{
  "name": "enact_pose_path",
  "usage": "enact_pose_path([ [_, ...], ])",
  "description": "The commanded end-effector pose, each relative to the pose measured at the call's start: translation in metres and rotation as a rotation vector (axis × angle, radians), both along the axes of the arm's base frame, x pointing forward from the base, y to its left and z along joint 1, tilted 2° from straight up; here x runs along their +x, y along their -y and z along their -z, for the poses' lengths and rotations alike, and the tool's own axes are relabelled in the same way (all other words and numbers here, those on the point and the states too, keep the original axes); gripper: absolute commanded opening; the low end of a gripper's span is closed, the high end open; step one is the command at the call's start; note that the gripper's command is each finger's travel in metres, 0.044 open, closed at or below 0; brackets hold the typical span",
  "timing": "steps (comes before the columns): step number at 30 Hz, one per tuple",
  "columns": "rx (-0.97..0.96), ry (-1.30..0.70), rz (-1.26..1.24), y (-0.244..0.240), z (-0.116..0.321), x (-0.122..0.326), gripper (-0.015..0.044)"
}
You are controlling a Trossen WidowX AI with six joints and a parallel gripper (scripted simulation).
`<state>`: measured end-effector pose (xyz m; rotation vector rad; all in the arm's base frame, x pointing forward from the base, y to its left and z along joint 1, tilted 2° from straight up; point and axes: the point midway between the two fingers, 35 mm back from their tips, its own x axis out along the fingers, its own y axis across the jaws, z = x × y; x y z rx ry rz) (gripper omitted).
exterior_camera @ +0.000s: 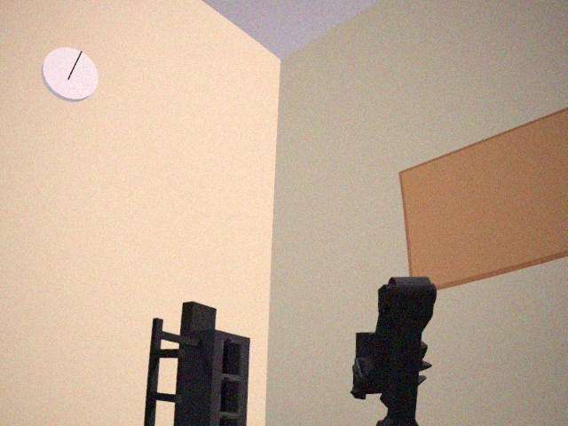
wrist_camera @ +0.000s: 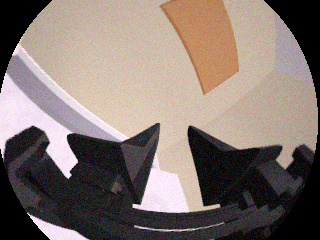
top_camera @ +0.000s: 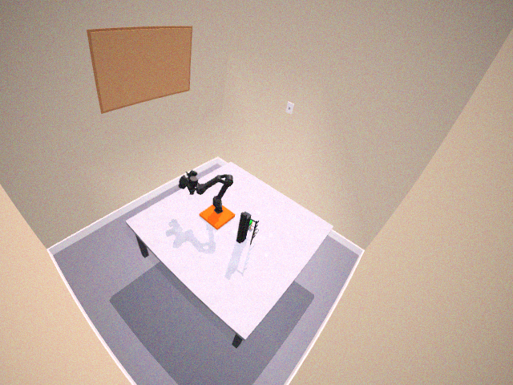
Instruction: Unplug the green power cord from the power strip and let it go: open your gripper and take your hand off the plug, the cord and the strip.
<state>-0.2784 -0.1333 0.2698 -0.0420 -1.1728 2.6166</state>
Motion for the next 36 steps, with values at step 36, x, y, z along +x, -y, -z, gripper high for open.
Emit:
enact_pose_path([
  [36, -0.102, 0.125, -1.229, 0.224, -0.074, 0.227, 0.0160],
])
